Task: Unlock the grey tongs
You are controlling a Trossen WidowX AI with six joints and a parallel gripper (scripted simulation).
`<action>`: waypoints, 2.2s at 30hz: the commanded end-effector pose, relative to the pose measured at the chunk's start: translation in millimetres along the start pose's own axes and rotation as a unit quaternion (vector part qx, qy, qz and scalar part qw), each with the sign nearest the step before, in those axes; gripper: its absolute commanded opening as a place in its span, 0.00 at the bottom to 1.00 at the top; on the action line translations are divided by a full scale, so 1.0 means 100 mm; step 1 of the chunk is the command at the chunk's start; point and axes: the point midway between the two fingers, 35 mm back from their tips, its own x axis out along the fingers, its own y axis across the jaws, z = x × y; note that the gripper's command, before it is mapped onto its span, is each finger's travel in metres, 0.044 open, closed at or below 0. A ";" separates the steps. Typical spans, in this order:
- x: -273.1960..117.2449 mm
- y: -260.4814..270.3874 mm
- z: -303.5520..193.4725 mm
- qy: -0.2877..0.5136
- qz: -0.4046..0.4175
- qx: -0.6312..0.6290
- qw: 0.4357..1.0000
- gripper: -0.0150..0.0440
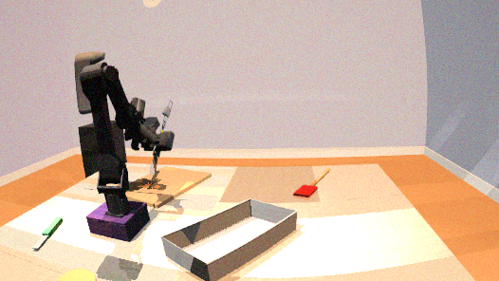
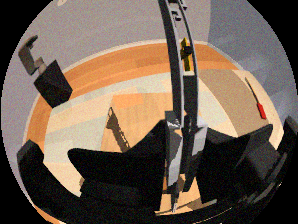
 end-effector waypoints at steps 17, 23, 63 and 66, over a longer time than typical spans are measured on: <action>0.24 0.03 0.04 0.145 0.006 -0.013 0.989 0.00; 0.28 0.02 0.02 0.190 0.008 -0.014 0.982 0.00; 0.15 -0.08 -0.04 0.467 0.017 0.027 0.884 0.00; 0.15 -0.08 -0.04 0.467 0.017 0.027 0.884 0.00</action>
